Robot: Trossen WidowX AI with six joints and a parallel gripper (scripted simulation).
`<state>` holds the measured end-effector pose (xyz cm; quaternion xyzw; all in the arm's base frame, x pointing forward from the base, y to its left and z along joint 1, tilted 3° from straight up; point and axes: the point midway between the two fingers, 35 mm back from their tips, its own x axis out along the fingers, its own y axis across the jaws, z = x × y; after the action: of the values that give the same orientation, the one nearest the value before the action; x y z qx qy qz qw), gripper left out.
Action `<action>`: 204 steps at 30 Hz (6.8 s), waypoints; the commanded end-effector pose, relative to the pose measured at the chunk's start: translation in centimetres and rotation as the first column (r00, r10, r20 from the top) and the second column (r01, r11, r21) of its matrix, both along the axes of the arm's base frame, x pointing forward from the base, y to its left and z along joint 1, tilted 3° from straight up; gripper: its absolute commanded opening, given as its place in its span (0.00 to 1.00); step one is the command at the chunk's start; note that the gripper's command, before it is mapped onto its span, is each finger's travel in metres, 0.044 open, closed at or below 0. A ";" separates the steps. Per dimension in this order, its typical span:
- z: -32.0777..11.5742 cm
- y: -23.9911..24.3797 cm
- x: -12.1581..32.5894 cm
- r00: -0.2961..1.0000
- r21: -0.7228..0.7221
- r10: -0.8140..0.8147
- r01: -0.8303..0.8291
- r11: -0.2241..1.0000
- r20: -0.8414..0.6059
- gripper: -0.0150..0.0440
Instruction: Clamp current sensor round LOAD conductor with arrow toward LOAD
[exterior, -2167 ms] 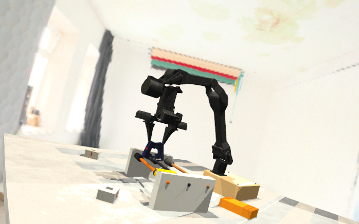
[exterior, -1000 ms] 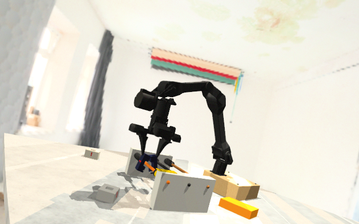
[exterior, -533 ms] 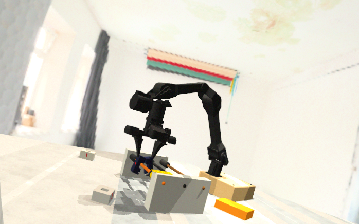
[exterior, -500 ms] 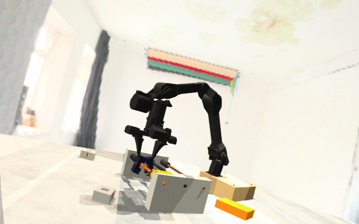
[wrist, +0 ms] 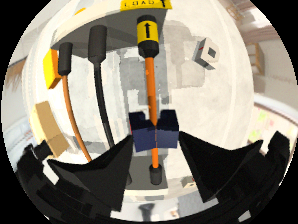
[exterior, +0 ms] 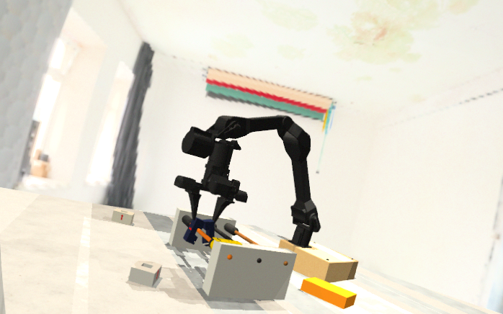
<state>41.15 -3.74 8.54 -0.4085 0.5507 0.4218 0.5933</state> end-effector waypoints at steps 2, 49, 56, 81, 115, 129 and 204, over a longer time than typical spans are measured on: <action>0.1 0.0 0.0 1.000 0.000 0.000 0.000 1.000 0.000 0.25; -3.5 0.2 0.0 1.000 0.007 -0.002 0.002 1.000 -0.018 1.00; -3.9 0.2 0.1 1.000 0.007 -0.002 0.002 1.000 -0.018 1.00; -6.5 0.4 0.1 1.000 0.007 -0.002 0.002 1.000 -0.018 1.00; -6.1 0.3 0.2 1.000 0.002 0.001 -0.001 1.000 -0.010 0.25; -6.0 0.3 0.2 1.000 0.002 0.001 -0.001 1.000 -0.009 0.25; -5.8 0.2 0.1 1.000 0.002 0.000 0.000 1.000 -0.009 0.25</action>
<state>41.27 -3.52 2.79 -0.4059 0.5530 0.4240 0.5913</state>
